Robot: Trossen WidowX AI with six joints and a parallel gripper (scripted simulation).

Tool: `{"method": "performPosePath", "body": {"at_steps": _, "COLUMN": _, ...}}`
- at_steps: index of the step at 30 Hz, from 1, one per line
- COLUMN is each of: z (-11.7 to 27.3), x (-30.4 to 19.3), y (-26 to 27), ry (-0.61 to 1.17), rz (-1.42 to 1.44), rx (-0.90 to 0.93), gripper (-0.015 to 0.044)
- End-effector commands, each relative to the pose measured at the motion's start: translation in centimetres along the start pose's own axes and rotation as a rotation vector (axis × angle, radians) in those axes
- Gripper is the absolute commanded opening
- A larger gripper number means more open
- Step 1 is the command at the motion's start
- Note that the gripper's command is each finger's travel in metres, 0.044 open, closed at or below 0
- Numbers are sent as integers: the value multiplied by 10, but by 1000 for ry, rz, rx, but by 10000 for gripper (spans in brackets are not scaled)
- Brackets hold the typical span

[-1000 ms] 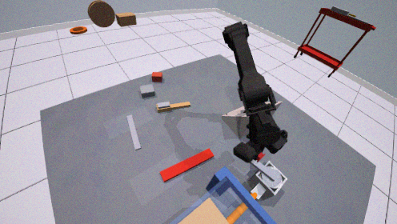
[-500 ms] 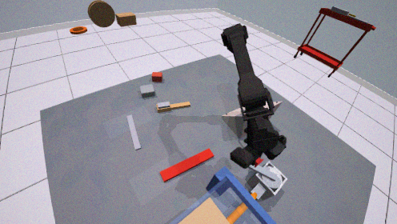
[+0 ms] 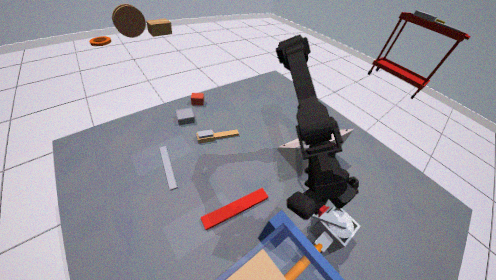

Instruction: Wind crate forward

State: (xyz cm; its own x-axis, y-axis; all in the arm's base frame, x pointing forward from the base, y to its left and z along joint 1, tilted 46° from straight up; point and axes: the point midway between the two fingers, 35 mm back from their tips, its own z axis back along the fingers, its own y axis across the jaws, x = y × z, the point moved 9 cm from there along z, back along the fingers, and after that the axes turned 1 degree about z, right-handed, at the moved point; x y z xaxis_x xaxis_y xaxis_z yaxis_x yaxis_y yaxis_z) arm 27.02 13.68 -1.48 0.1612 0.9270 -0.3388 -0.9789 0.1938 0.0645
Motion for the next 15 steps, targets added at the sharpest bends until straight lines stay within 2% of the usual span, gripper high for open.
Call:
{"method": "performPosePath", "body": {"at_steps": 1, "z": -4, "x": 5, "y": -9, "ry": -7, "rz": -5, "rx": -17, "gripper": 0}}
{"method": "performPosePath", "body": {"at_steps": 15, "z": -8, "x": 15, "y": -20, "ry": -7, "rz": -5, "rx": -18, "gripper": 0}}
